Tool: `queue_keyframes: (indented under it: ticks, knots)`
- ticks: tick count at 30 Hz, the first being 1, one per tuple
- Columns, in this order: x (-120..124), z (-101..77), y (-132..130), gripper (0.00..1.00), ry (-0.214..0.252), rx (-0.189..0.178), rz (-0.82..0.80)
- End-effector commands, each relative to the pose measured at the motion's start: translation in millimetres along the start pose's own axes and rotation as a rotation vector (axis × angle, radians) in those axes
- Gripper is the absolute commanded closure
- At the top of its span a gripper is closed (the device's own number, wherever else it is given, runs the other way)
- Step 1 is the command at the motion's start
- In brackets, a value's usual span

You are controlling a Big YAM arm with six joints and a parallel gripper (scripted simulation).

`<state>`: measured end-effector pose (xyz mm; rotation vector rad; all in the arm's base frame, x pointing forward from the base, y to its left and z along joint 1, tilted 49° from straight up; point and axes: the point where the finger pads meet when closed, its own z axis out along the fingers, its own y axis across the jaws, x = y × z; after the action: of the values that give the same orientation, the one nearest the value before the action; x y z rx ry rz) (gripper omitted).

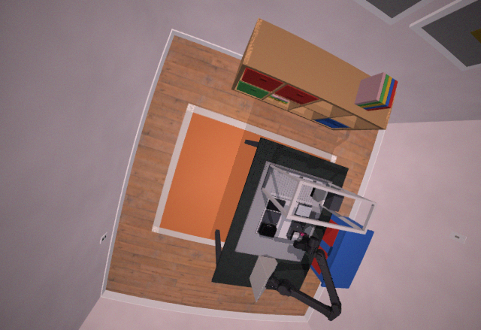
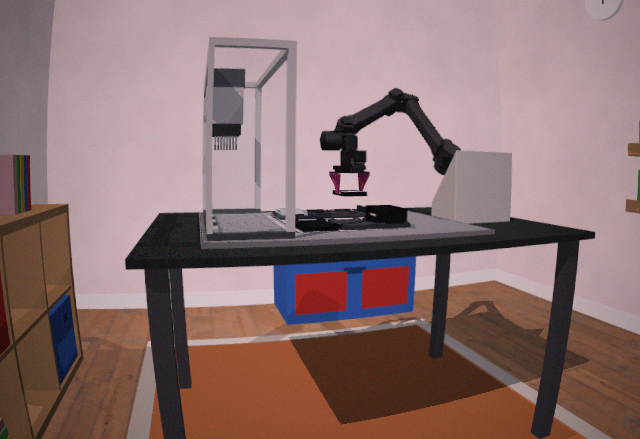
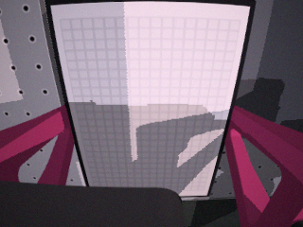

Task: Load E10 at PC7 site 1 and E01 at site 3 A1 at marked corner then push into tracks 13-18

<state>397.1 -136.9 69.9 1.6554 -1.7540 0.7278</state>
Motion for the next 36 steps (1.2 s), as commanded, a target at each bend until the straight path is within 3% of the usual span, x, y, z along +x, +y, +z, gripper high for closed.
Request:
queue_keyframes:
  ticks: [1, 19, 22, 23, 36]
  knots:
    - [3, 10.6, -4, 1.0, 0.001, 0.004, -0.004]
    - [3, 53.7, -4, 1.0, -0.001, 0.002, -0.005]
    - [9, 51.0, -16, 1.0, 0.001, 0.02, 0.014]
    - [7, 42.7, -13, 1.0, 0.0, 0.03, 0.009]
    - [7, 42.8, -13, 1.0, 0.0, 0.03, 0.009]
